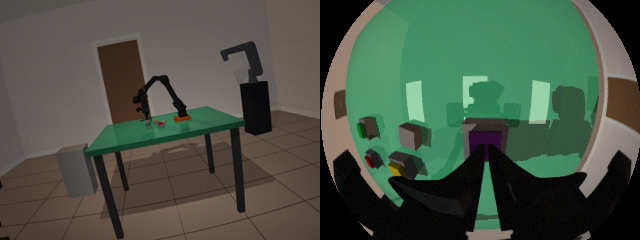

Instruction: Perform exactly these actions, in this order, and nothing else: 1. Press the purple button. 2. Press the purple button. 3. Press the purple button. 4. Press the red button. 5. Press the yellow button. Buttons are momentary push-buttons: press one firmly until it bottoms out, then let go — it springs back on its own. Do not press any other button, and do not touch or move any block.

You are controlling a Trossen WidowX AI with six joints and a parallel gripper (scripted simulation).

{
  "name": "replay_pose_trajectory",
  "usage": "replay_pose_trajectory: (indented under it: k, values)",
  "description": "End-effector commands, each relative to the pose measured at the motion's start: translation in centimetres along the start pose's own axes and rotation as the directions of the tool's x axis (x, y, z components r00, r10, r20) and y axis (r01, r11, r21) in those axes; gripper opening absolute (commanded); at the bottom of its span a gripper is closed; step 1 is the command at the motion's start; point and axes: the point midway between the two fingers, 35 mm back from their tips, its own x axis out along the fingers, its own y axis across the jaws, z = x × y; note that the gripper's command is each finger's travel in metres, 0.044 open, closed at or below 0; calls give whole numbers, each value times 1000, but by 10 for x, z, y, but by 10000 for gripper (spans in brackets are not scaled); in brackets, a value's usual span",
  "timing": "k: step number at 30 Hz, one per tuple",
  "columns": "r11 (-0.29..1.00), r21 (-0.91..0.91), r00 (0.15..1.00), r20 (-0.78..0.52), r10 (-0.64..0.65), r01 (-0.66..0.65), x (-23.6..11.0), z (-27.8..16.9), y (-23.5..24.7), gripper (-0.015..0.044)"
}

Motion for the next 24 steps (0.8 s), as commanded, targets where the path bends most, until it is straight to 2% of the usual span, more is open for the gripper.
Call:
replay_pose_trajectory:
  k: [1, 3, 7, 24]
  values:
    - [1000, 5, 1000, -3, 6, -6, 1, -1, 1, 20]
    - [1000, 0, 1000, 0, 1, -1, -3, 0, 0, 20]
    - [1000, 5, 1000, -3, 6, -6, -32, -1, 1, 20]
    - [1000, 5, 1000, -3, 6, -6, -14, -1, 1, 20]
